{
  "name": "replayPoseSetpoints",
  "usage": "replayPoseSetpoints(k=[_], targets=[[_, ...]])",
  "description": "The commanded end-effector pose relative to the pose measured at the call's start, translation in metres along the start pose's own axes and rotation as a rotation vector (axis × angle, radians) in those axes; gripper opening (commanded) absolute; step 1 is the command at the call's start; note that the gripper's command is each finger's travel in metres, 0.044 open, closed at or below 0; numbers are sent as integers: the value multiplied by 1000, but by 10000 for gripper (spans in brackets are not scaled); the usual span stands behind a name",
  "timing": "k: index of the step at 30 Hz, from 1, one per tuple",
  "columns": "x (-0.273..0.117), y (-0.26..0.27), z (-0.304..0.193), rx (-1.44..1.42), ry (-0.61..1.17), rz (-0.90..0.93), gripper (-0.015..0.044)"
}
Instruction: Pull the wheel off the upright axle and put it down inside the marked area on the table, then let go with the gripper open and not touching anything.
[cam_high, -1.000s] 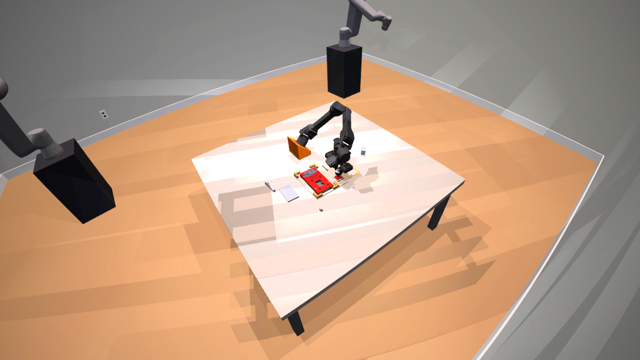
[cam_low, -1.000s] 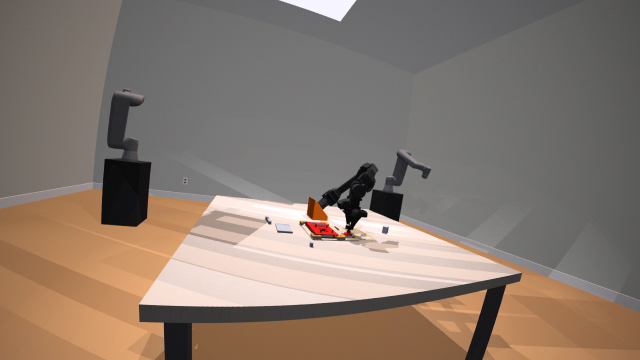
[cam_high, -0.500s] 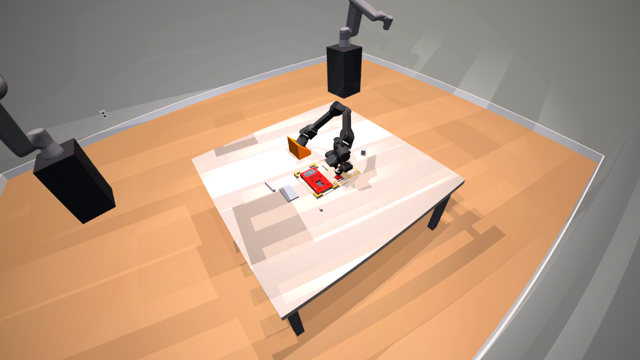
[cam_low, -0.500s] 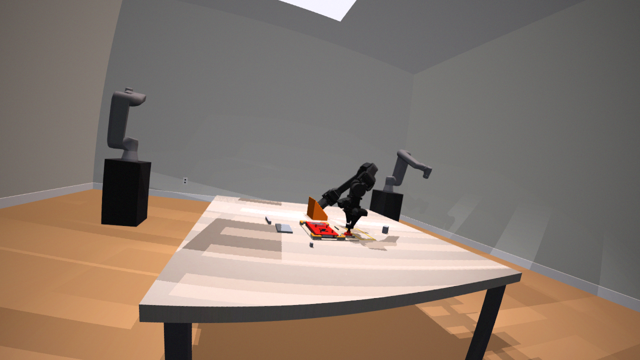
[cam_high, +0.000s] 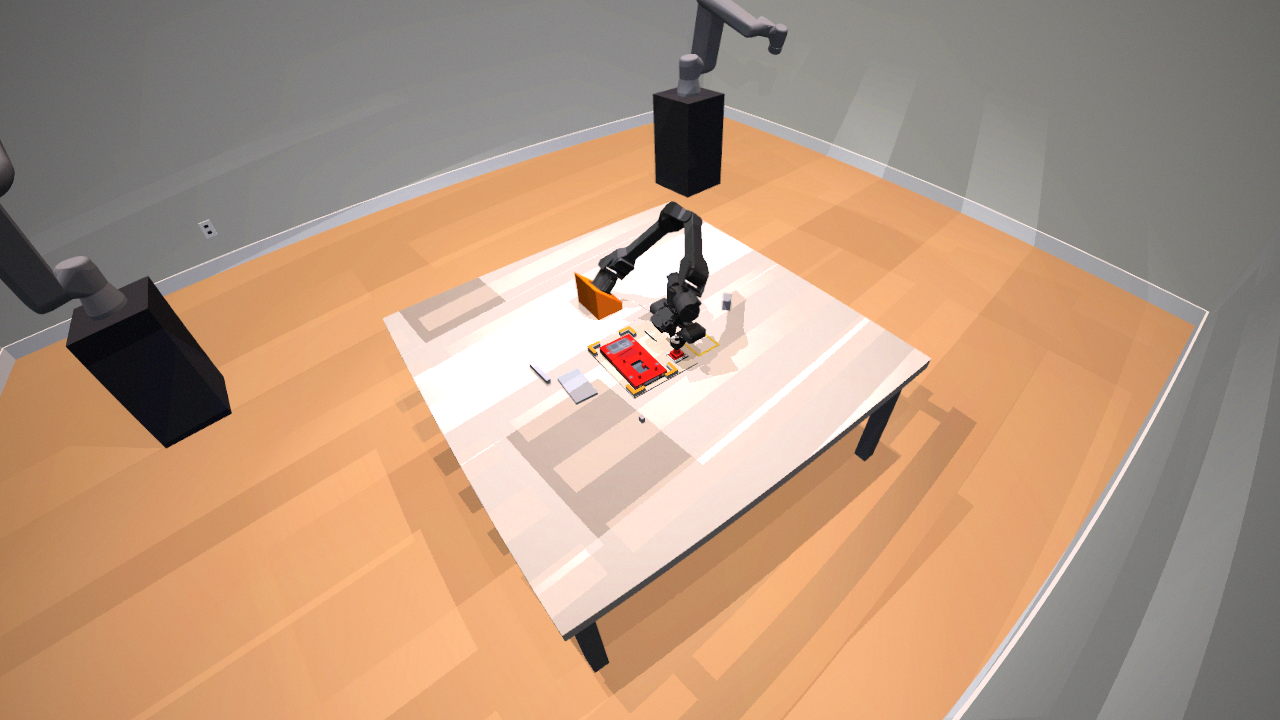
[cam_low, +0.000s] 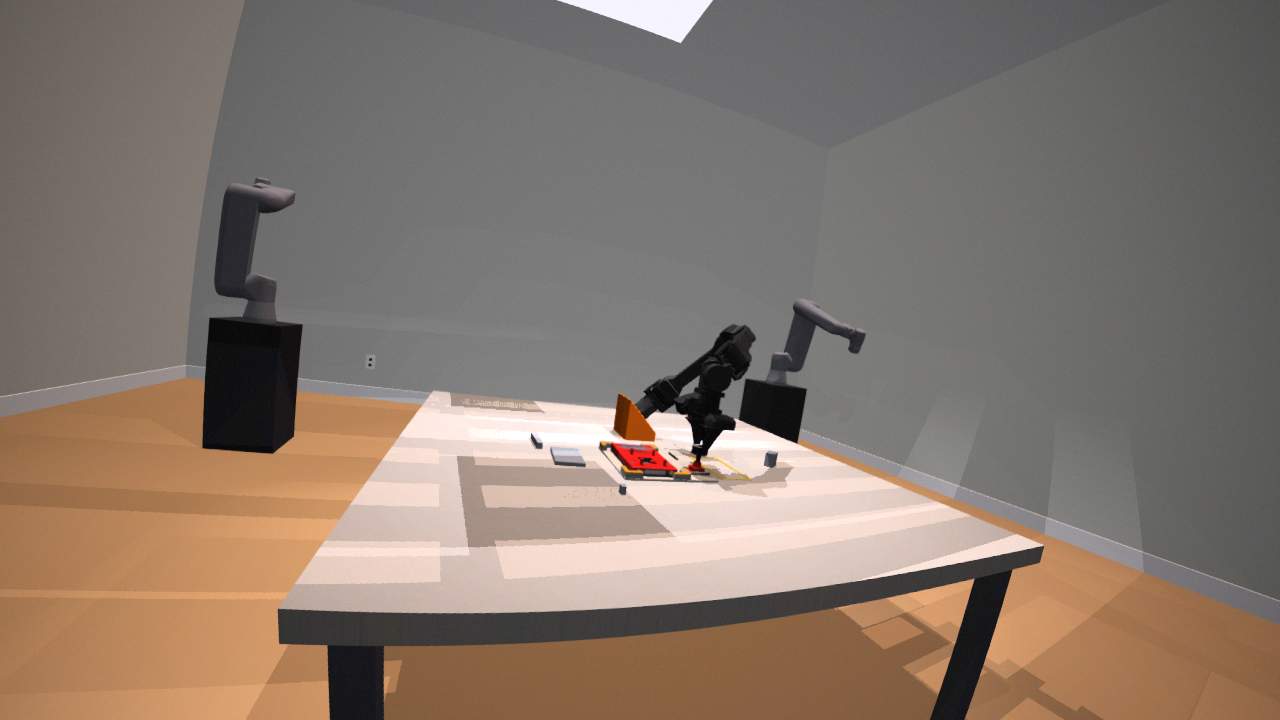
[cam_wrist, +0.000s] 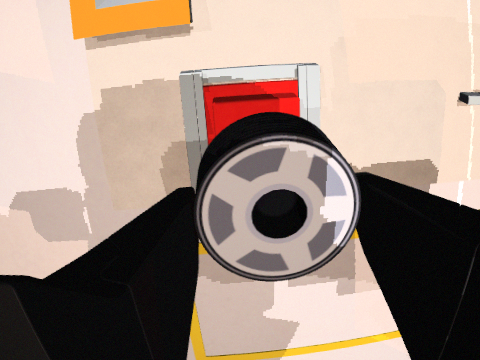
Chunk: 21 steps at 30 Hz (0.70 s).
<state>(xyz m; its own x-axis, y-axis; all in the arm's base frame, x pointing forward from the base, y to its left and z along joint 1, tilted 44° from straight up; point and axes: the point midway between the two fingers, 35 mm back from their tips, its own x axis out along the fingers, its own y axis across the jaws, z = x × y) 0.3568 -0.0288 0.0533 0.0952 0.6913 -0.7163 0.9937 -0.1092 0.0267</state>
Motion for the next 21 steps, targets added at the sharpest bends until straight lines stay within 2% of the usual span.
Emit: replayPoseSetpoints(k=[1, 21], targets=[[-2, 0, 1, -3, -6, 1, 0], [-9, 0, 1, -2, -5, 3, 0]])
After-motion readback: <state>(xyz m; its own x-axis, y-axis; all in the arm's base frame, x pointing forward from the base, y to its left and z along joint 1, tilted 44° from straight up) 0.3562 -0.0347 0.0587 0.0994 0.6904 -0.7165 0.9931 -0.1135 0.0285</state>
